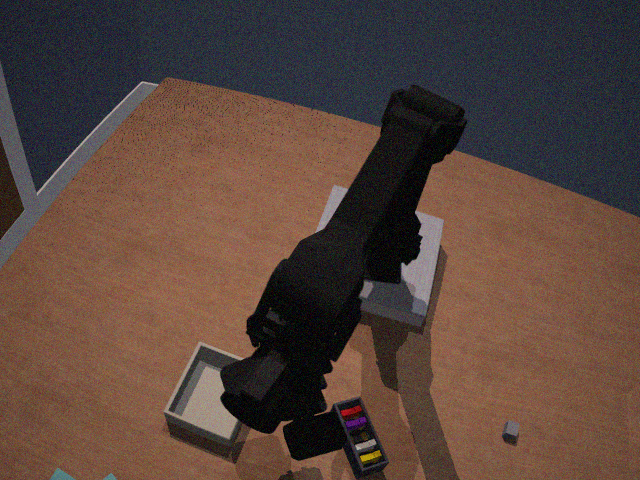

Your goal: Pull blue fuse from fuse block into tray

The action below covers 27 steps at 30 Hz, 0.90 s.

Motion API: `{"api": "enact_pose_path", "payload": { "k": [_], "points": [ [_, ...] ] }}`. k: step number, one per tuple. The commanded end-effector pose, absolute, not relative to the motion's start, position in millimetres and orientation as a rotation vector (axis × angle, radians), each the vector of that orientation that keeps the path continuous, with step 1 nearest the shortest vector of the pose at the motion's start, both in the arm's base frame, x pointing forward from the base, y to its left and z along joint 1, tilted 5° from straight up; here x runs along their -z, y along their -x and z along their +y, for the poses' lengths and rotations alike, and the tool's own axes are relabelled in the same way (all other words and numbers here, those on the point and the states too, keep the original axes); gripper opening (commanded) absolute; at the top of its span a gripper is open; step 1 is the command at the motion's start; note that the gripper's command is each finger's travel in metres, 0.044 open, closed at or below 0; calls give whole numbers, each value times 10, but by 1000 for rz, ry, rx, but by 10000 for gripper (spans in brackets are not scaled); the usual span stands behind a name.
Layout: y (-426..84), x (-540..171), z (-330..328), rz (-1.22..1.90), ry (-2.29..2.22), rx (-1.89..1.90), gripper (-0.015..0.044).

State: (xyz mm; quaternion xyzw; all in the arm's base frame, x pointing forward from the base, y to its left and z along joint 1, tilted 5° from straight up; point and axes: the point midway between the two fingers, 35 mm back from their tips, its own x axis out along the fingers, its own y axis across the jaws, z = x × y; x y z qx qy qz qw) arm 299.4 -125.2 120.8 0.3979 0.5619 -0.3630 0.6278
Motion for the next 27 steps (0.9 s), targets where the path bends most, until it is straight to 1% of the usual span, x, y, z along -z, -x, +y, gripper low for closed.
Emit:
{"api": "enact_pose_path", "payload": {
  "k": [1,17,27],
  "points": [
    [-2958,-1215,-1452,1289,-911,825,0],
    [-2621,-1191,-2301,1284,-906,829,0],
    [-2614,-1102,-2339,1284,-905,829,0]
  ]
}}
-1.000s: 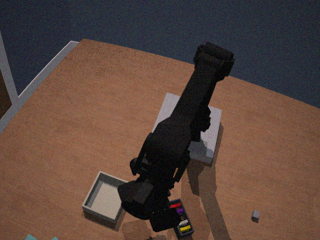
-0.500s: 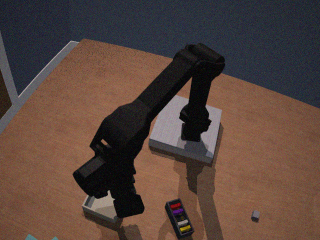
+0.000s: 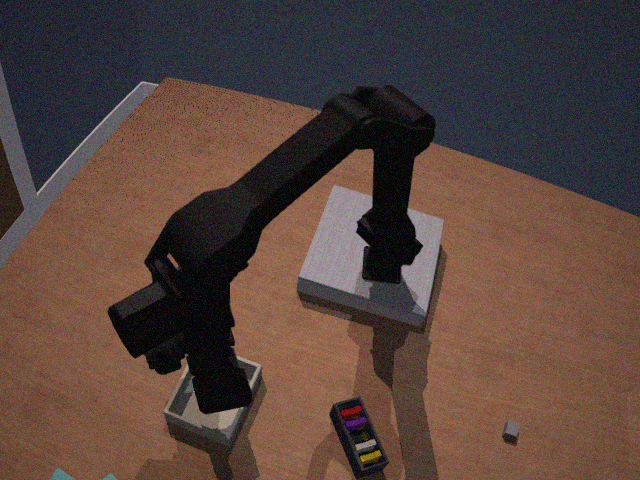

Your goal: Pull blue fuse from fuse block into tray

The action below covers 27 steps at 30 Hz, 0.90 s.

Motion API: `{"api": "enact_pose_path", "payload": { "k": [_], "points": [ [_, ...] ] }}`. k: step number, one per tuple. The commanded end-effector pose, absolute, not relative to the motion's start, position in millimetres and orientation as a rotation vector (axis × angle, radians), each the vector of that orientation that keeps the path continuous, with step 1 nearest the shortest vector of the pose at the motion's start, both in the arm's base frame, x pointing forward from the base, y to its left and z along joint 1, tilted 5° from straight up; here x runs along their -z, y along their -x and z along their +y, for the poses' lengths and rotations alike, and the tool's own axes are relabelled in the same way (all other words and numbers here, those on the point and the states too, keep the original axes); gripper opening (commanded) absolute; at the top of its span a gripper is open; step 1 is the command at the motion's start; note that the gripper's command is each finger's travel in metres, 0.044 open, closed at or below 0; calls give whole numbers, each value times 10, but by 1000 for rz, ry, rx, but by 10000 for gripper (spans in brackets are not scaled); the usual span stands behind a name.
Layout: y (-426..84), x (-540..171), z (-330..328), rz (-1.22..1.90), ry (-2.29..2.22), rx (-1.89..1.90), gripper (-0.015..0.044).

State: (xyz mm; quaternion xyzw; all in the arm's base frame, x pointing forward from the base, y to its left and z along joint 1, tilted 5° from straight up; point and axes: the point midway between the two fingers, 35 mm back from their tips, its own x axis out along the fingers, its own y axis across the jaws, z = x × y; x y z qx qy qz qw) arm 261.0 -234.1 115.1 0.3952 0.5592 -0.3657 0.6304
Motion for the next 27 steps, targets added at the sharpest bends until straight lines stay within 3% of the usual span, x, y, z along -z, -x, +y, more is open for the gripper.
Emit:
{"api": "enact_pose_path", "payload": {
  "k": [1,21,27],
  "points": [
    [-2616,-1086,-2340,1284,-905,829,0],
    [-2644,-791,-2339,1284,-906,829,0],
    [-2638,-822,-2346,1285,-903,834,157]
  ]
}}
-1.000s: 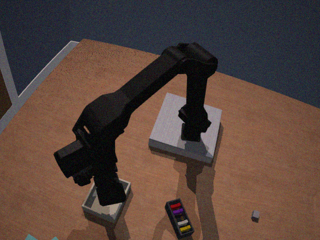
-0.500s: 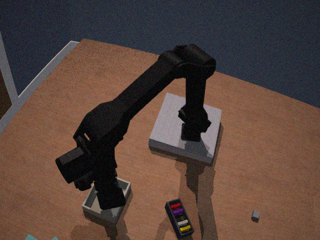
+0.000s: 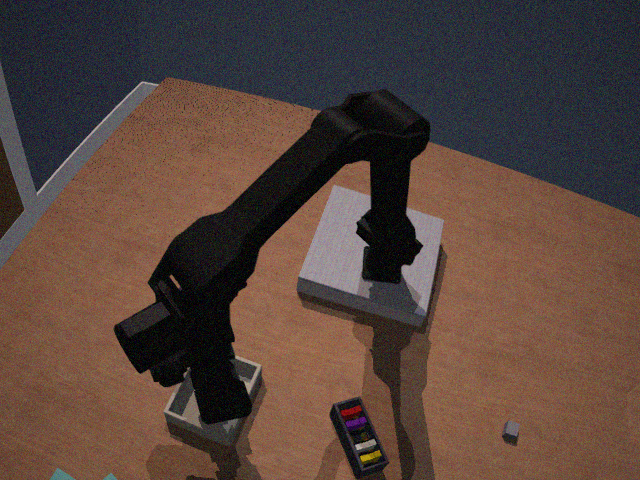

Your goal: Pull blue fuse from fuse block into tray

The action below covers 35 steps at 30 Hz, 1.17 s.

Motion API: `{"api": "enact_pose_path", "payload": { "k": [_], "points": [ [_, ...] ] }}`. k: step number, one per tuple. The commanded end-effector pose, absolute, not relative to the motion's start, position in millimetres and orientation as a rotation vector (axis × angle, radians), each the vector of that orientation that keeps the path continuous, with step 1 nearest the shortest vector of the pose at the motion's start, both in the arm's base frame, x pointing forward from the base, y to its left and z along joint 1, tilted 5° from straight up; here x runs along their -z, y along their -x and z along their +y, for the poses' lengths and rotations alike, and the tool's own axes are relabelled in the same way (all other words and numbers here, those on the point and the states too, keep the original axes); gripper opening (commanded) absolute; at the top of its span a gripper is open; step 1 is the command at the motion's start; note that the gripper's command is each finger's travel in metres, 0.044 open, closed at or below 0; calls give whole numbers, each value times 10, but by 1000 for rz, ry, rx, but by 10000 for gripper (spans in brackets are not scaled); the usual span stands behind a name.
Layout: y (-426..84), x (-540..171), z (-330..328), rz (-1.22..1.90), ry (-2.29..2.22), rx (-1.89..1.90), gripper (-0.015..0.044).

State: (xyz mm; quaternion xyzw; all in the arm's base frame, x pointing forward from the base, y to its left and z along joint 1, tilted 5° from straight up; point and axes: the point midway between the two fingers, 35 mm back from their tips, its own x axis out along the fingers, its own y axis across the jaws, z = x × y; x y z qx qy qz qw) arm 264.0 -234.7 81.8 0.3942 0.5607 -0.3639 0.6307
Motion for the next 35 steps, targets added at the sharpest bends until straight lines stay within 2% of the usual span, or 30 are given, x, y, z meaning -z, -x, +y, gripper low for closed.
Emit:
{"api": "enact_pose_path", "payload": {
  "k": [1,7,11,35],
  "points": [
    [-2638,-822,-2346,1285,-903,834,184],
    [-2636,-851,-2347,1285,-903,833,330],
    [-2601,-1189,-2335,1284,-905,829,330],
    [-2598,-1178,-2341,1283,-906,837,330]
  ]
}}
